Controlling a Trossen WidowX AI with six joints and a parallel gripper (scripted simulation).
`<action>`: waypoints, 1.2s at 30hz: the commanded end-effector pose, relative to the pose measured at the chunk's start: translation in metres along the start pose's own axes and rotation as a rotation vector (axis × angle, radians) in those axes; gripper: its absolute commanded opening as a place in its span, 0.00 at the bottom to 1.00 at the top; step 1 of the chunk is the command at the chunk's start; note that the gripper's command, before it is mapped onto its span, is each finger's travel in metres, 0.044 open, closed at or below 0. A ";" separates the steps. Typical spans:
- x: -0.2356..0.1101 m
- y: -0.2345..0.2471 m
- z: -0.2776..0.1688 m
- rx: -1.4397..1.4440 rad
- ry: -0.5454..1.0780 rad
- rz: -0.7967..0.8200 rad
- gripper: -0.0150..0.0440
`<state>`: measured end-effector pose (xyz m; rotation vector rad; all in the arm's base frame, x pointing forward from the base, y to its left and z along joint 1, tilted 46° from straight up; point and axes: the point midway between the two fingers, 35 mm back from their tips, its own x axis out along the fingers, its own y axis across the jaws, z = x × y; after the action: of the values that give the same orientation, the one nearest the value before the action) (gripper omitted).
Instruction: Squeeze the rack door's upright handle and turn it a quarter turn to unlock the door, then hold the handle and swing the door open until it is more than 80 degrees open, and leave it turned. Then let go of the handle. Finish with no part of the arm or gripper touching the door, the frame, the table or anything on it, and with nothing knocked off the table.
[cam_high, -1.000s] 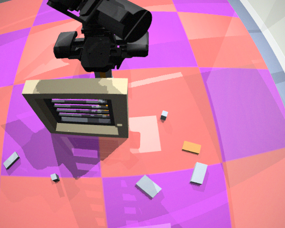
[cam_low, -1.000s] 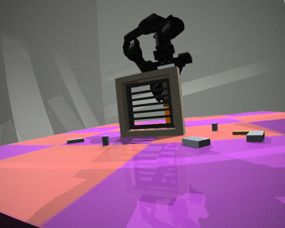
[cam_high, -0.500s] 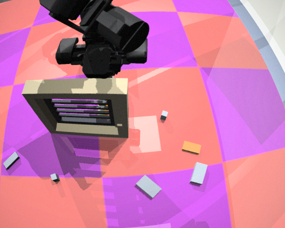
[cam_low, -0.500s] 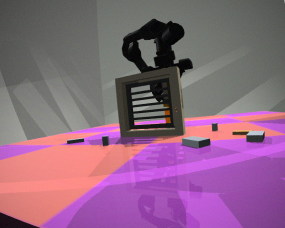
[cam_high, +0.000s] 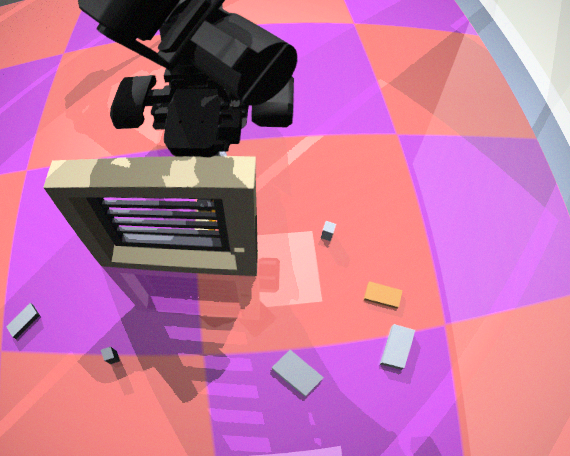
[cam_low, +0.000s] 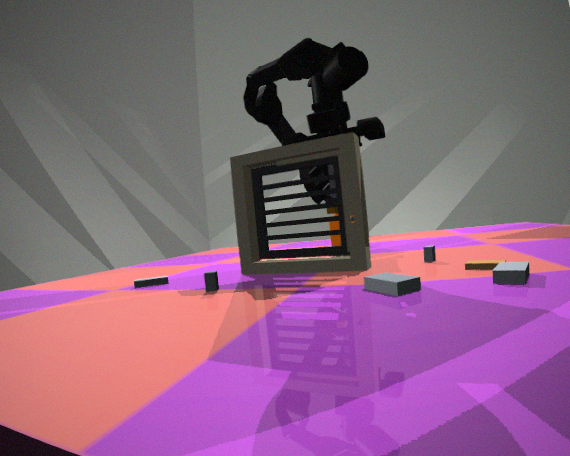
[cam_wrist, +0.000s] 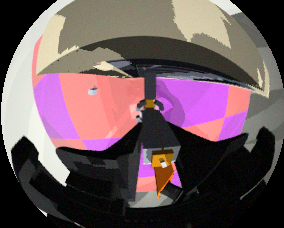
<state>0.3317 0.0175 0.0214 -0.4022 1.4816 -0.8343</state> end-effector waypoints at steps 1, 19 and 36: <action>0.000 0.000 0.000 -0.004 -0.003 0.000 0.31; 0.000 0.000 0.000 -0.619 -0.003 -0.001 0.30; 0.000 0.000 0.000 -1.457 -0.002 -0.002 0.30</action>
<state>0.3318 0.0173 0.0216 -1.3395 1.8663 0.2609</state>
